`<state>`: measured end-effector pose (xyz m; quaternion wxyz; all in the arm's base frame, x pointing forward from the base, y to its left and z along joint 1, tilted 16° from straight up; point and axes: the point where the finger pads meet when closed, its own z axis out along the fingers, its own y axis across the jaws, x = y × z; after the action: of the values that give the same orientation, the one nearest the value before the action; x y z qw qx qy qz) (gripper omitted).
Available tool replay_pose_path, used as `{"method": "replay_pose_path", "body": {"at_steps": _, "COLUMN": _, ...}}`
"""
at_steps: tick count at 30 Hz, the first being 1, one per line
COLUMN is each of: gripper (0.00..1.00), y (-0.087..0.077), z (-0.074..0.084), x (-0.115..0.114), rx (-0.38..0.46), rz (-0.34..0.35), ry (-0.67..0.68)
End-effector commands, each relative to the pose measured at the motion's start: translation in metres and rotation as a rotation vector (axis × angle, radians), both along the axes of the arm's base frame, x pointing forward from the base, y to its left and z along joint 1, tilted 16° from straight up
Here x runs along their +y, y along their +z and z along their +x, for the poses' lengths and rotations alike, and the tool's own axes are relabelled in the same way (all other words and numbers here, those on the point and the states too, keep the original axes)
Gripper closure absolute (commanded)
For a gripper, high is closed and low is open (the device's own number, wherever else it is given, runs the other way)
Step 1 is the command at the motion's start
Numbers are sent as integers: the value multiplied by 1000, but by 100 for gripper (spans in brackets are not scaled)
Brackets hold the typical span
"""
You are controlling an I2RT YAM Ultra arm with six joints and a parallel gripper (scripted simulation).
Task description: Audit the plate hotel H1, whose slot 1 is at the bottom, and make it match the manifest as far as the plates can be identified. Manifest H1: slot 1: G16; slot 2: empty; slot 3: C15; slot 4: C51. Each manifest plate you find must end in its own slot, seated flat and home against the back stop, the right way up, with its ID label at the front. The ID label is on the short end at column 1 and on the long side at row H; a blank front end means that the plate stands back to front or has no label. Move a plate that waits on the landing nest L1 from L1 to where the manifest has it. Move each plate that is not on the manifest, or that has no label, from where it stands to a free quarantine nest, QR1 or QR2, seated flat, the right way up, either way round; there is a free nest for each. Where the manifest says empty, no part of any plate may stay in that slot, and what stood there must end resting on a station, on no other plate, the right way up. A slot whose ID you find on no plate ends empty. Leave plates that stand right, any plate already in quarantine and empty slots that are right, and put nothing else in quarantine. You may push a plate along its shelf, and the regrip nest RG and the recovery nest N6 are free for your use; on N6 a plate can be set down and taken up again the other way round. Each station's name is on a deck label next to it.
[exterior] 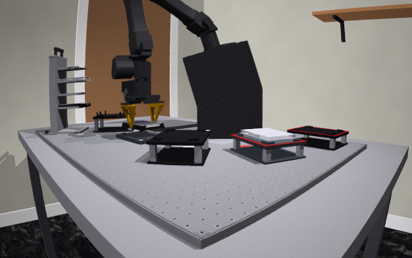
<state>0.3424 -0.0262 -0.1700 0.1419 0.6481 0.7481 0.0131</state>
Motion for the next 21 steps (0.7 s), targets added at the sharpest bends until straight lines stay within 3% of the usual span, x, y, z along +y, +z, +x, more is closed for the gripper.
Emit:
{"method": "replay_pose_path", "body": {"at_steps": 1, "gripper": 14, "y": 2, "z": 2, "x": 0, "rx": -7, "rz": -1, "ry": 2}}
{"method": "replay_pose_path", "body": {"at_steps": 21, "gripper": 14, "y": -10, "z": 5, "x": -2, "rx": -7, "rz": -1, "ry": 2}}
